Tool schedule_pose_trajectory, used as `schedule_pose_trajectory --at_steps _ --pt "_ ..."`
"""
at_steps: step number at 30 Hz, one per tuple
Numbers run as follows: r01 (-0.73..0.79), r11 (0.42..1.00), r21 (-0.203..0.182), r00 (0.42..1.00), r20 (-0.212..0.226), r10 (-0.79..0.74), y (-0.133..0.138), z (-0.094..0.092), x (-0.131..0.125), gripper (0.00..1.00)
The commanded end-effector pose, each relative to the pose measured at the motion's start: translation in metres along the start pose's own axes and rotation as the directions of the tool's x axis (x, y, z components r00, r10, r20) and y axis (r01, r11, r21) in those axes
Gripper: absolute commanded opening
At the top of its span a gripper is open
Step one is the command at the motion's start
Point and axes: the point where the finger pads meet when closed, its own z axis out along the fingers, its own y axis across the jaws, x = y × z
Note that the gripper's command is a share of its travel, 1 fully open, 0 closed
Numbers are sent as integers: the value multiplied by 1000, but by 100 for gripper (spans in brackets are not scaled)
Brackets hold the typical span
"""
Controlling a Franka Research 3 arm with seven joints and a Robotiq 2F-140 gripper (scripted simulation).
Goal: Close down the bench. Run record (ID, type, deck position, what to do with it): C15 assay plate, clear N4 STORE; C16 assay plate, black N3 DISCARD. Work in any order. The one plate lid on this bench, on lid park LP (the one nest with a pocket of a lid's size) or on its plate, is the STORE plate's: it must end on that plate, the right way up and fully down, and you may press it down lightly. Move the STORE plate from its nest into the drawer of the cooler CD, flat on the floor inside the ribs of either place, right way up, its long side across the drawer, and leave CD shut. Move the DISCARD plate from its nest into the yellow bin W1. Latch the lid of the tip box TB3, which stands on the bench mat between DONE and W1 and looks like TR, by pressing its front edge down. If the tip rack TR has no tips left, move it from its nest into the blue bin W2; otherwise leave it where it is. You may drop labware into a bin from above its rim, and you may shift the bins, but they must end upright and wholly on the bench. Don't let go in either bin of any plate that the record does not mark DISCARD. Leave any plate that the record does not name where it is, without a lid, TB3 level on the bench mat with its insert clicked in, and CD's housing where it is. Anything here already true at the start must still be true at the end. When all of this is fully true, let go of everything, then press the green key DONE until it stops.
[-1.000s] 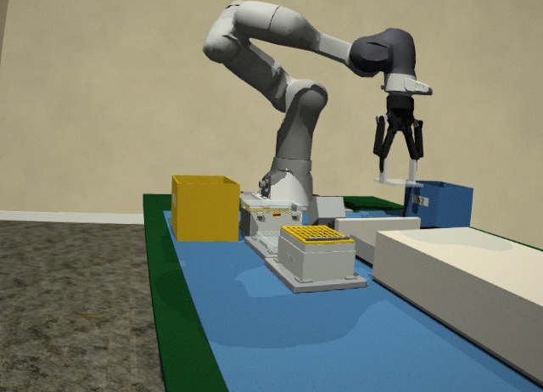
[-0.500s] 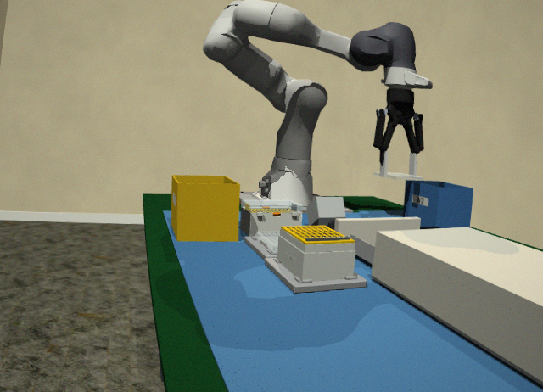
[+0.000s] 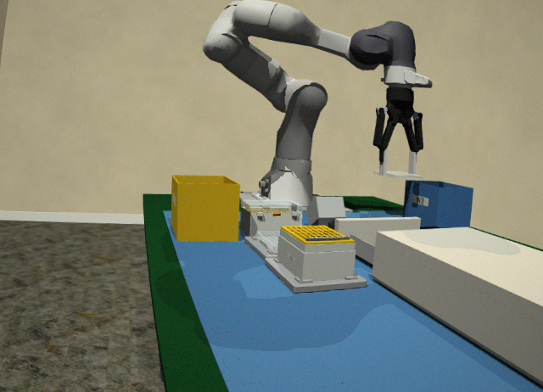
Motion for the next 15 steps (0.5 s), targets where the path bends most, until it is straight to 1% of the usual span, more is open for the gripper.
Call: schedule_pose_trajectory --at_steps 1,12,15 --pt "33 999 0 999 2 -33 5 -1 2 0" --pt "33 999 0 999 2 -33 32 -1 16 0" --pt "33 999 0 999 2 -33 34 -1 17 0"
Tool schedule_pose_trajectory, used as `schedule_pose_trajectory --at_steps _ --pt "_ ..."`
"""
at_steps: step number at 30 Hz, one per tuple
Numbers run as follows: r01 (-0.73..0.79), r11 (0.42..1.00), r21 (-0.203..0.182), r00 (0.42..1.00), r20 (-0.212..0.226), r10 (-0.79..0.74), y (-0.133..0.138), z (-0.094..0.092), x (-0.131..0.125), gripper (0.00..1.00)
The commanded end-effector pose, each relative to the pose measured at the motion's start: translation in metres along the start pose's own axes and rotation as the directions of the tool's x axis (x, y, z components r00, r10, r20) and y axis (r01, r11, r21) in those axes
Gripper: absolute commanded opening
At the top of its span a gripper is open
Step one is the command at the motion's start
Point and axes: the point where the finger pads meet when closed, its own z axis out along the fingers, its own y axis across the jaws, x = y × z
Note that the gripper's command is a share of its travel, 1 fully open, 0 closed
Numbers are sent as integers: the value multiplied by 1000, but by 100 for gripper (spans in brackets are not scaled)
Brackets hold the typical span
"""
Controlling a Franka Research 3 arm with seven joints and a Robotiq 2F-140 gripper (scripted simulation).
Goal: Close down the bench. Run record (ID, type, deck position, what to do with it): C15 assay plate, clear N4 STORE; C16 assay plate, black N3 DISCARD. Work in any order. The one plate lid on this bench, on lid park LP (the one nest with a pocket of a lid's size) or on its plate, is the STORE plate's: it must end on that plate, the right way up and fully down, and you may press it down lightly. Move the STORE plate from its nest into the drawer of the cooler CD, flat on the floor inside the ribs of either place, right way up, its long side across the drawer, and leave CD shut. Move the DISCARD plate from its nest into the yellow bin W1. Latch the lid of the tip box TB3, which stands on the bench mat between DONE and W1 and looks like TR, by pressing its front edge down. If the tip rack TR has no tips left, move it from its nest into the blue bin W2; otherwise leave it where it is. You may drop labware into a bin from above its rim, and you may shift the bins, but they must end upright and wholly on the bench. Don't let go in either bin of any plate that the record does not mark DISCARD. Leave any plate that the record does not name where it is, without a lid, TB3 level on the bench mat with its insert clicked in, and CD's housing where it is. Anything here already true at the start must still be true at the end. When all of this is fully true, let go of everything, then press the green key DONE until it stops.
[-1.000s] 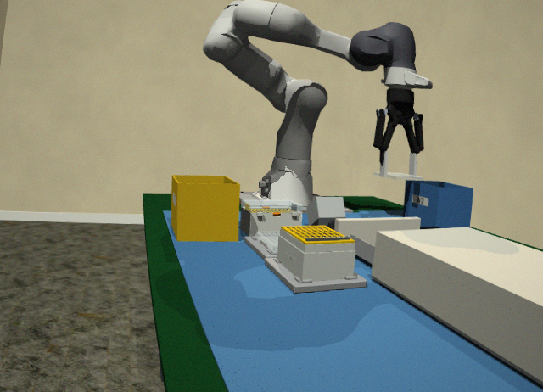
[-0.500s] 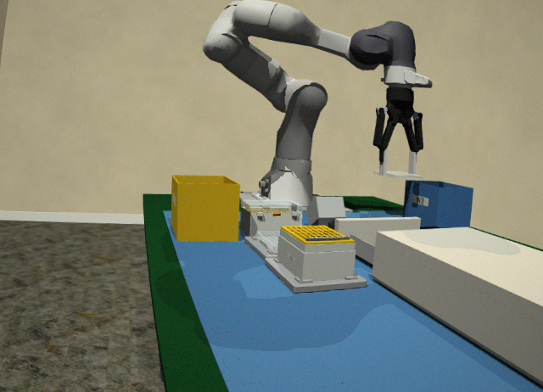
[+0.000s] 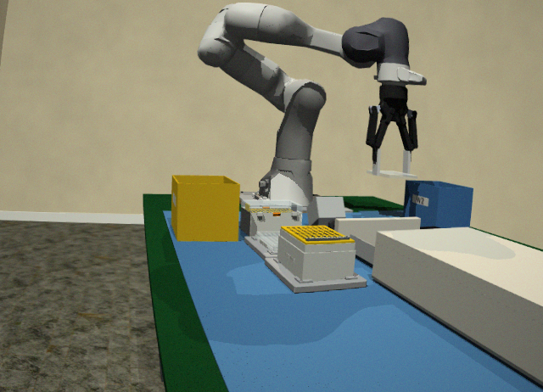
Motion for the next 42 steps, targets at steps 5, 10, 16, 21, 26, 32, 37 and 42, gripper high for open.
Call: schedule_pose_trajectory --at_steps 5,10,16,21,26,32,37,42 --pt "33 999 -8 999 0 -33 18 0 8 0" --pt "33 999 -8 999 0 -33 30 0 14 0" --pt "33 999 -8 999 0 -33 40 0 19 0" --pt "33 999 -8 999 0 -33 52 0 25 0" --pt "33 999 -8 999 0 -33 64 0 31 0" --pt "33 999 -8 999 0 -33 76 0 37 0" --pt "33 999 -8 999 0 -33 85 0 42 0" --pt "33 999 -8 999 0 -33 97 0 48 0"
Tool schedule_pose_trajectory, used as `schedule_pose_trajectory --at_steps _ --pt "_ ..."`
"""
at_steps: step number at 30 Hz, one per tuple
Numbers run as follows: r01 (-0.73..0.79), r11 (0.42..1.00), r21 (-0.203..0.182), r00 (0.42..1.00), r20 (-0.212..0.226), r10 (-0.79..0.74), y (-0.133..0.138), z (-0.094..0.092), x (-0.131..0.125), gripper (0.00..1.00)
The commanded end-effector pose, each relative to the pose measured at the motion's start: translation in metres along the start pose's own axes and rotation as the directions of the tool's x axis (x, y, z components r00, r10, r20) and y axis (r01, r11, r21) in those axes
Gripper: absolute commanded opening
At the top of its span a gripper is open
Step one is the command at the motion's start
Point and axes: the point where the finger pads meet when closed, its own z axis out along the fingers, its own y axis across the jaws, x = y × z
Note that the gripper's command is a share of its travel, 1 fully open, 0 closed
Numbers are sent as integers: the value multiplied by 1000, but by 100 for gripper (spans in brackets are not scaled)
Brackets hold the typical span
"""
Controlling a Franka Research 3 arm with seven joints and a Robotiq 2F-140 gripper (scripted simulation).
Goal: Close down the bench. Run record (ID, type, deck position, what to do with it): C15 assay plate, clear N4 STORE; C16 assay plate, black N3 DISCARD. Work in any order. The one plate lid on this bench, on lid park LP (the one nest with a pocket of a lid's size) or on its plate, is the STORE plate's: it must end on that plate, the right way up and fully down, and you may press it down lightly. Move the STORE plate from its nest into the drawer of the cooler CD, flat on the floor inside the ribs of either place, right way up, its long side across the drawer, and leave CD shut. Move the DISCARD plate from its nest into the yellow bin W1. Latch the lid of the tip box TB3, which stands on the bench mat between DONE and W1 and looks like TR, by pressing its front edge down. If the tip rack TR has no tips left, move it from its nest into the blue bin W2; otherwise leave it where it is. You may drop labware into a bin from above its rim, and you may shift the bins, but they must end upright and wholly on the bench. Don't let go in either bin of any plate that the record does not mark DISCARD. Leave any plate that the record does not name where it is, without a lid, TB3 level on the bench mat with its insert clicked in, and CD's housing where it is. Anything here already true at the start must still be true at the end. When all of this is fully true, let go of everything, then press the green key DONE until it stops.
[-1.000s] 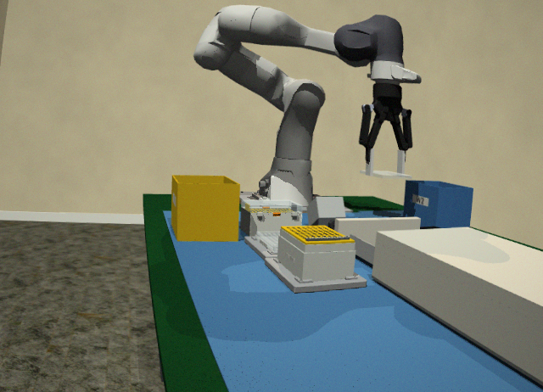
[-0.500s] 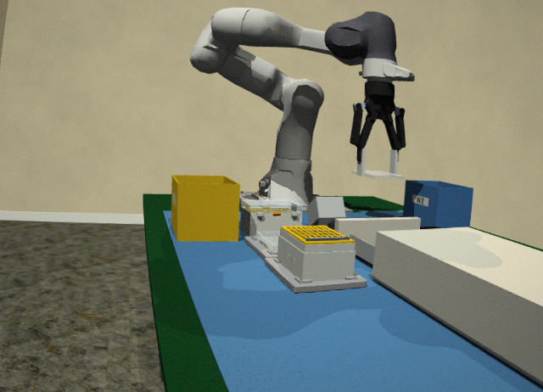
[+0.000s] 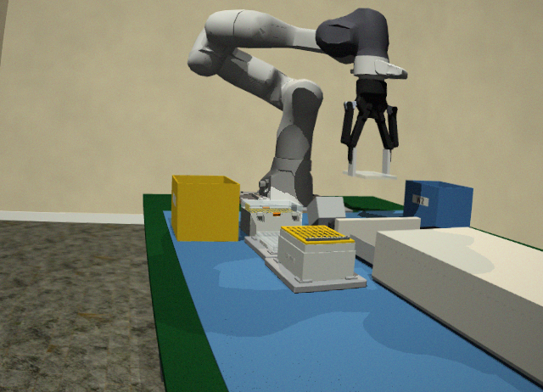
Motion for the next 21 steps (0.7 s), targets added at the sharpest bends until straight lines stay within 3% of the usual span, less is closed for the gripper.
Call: schedule_pose_trajectory --at_steps 1,21 --pt "34 999 -7 999 1 -34 12 1 4 0" --pt "34 999 -7 999 1 -34 55 0 26 0"
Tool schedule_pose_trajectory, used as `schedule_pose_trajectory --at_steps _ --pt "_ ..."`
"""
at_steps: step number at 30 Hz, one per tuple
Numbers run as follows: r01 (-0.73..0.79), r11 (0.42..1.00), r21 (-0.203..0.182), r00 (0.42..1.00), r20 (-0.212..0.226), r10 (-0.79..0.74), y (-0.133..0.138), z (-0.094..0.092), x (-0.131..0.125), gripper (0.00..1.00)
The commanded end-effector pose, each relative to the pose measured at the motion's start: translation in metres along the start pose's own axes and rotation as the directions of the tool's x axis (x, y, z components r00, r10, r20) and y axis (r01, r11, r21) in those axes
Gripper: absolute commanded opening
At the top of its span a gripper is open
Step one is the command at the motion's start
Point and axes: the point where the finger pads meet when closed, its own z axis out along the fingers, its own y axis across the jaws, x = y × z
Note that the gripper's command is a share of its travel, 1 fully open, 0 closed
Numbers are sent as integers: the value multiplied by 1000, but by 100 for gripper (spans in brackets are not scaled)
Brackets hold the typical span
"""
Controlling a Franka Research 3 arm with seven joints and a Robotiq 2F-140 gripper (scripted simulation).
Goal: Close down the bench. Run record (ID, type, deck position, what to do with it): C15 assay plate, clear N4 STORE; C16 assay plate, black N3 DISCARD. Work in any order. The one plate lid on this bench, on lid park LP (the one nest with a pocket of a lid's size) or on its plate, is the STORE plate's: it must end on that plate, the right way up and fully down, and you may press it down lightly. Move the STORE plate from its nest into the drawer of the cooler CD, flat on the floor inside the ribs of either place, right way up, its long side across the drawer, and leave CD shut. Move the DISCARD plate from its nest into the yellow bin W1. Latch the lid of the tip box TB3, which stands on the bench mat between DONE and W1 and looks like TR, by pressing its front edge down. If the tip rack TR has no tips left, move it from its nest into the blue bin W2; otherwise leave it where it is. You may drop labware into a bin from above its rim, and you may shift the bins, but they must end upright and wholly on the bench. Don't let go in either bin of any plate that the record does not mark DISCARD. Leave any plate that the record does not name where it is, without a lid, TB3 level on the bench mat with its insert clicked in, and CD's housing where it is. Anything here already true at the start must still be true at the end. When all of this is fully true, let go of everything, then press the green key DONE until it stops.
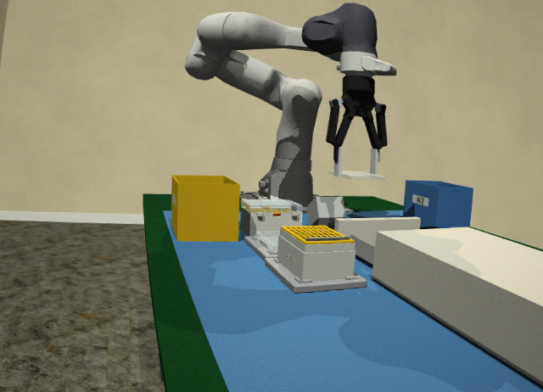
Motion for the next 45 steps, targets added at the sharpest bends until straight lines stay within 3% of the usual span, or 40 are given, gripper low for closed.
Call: schedule_pose_trajectory --at_steps 1,45 --pt "35 999 -7 999 2 -35 12 1 4 0" --pt "35 999 -7 999 2 -35 102 0 50 0"
